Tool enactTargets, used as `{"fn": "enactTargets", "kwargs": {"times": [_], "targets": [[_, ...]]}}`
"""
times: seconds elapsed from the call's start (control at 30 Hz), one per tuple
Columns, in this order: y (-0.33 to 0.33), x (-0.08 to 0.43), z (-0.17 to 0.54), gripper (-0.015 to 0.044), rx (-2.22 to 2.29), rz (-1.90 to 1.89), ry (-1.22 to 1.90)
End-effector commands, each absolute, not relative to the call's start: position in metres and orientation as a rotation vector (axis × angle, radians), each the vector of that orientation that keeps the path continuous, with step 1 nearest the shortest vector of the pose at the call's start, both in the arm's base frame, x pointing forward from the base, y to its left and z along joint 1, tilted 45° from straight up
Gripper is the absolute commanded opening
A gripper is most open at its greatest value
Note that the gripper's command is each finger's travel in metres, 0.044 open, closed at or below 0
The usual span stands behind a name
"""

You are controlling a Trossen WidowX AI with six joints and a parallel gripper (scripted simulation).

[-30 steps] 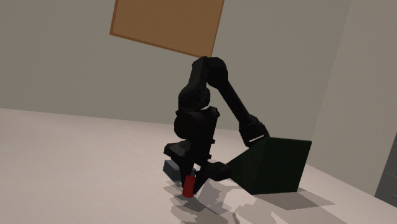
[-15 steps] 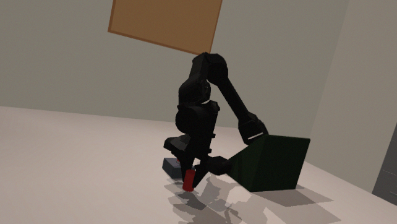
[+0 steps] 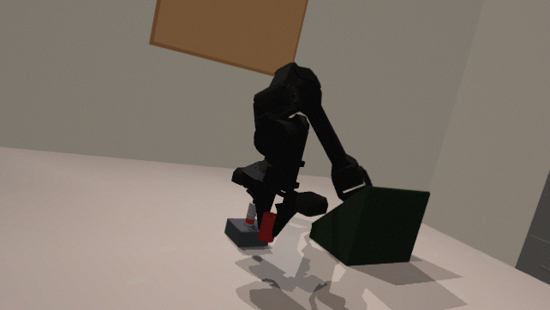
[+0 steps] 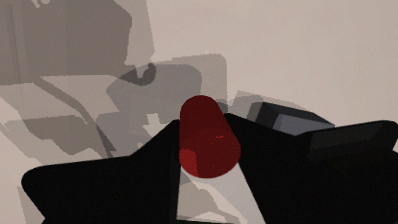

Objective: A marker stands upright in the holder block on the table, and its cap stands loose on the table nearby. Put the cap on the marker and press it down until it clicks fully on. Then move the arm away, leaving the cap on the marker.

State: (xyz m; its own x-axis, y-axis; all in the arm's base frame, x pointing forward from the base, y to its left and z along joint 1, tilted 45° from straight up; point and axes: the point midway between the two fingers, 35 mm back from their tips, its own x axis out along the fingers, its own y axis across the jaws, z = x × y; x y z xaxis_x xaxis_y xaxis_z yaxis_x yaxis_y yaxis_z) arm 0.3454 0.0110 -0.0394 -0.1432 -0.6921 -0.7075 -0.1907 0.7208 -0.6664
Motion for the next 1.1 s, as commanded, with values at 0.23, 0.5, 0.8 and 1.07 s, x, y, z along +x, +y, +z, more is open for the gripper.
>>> {"fn": "enactTargets", "kwargs": {"times": [0.23, 0.5, 0.8, 1.07], "targets": [[0.007, 0.342, -0.01, 0.0, -0.704, -0.508, 1.696], [-0.001, 0.335, 0.017, 0.0, -0.703, -0.508, 1.696], [-0.01, 0.326, 0.047, 0.0, -0.705, -0.509, 1.698], [-0.019, 0.315, 0.072, 0.0, -0.706, -0.509, 1.699]]}}
